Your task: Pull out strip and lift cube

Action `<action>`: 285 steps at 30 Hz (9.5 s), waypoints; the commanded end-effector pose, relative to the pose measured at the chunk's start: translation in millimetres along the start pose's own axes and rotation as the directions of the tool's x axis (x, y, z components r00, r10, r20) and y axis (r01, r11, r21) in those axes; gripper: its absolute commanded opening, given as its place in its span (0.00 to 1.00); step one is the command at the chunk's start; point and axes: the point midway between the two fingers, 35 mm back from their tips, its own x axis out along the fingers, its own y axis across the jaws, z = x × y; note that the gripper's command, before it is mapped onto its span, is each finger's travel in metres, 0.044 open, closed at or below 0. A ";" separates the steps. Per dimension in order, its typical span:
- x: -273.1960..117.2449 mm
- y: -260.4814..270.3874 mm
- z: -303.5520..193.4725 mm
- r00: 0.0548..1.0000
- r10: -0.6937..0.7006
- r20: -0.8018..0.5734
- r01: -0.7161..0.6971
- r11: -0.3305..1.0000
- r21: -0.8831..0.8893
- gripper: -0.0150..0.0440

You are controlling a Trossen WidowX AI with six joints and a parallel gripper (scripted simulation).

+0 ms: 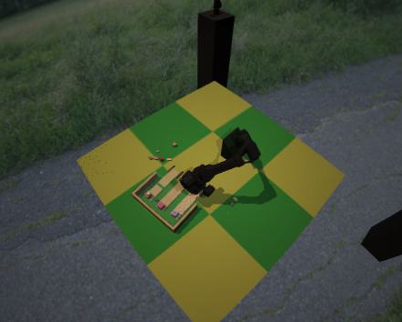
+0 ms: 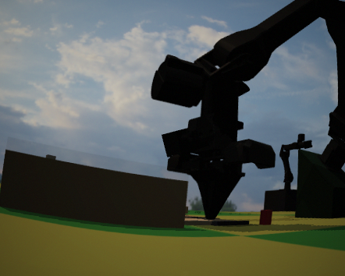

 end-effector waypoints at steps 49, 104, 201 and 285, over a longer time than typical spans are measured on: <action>5.4 -0.6 -83.7 1.000 0.004 -0.022 -0.003 1.000 0.010 0.25; 4.3 0.1 -159.8 1.000 0.004 -0.026 -0.003 1.000 0.014 0.25; -58.6 -1.8 15.7 1.000 0.000 -0.017 -0.003 0.990 -0.143 1.00; -50.7 -1.3 -19.5 1.000 0.001 -0.019 -0.003 0.990 -0.141 0.25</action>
